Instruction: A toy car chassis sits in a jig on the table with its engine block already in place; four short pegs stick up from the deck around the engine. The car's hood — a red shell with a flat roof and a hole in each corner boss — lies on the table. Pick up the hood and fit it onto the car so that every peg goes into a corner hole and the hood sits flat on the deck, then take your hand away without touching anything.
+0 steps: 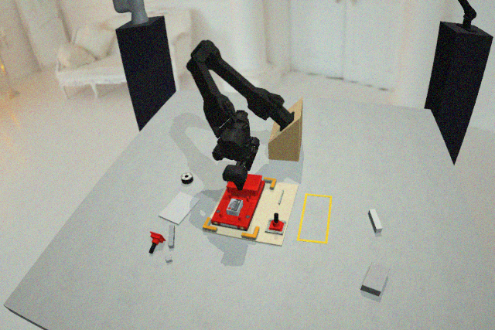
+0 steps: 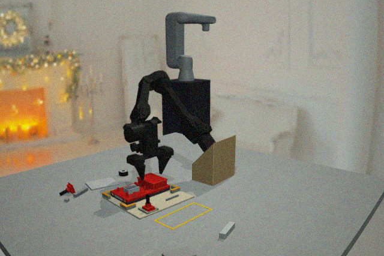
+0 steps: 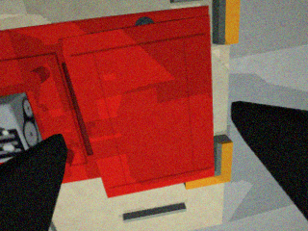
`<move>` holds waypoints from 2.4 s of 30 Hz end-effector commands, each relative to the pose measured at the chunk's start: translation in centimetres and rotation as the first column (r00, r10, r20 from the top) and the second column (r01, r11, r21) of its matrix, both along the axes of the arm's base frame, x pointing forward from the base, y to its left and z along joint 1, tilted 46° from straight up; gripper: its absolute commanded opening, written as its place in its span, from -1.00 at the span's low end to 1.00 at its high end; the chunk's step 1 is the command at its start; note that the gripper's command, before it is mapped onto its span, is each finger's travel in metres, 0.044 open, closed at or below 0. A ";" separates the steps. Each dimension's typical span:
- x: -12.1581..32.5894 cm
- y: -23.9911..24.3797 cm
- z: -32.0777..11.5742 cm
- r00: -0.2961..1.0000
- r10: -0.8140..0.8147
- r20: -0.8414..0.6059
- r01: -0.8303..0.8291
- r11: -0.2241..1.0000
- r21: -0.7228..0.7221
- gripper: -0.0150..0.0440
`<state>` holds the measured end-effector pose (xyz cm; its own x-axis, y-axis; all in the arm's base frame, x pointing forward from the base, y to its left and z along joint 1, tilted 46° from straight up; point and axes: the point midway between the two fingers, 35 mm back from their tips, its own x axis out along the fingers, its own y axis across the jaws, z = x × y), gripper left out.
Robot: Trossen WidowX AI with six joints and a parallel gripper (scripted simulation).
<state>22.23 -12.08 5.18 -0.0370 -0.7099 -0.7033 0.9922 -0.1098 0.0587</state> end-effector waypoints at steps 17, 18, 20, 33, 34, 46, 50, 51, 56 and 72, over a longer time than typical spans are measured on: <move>-0.1 -0.7 -0.7 1.000 0.002 -0.006 -0.002 1.000 -0.003 1.00; -0.1 -0.7 -0.7 1.000 0.002 -0.006 -0.002 1.000 -0.003 1.00; -0.1 -0.8 -0.8 1.000 0.002 -0.006 -0.002 1.000 -0.003 1.00; -0.2 -1.2 -1.2 1.000 0.002 -0.006 -0.002 1.000 -0.004 1.00; -0.2 -1.3 -1.3 1.000 0.002 -0.006 -0.002 1.000 -0.004 1.00; -0.1 -1.4 -1.4 1.000 0.000 -0.001 0.000 1.000 -0.002 0.62; -0.1 -1.4 -1.4 1.000 0.000 -0.001 0.000 1.000 -0.002 0.53; -0.1 -1.4 -1.4 1.000 0.000 -0.001 0.000 1.000 -0.002 0.51; -0.1 -1.4 -1.4 1.000 0.002 -0.003 -0.002 1.000 -0.002 0.26; 0.0 0.4 0.4 1.000 0.002 -0.003 -0.002 1.000 -0.001 -0.49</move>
<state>21.84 -12.15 4.87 -0.0505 -0.7091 -0.7033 0.9929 -0.1113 0.0409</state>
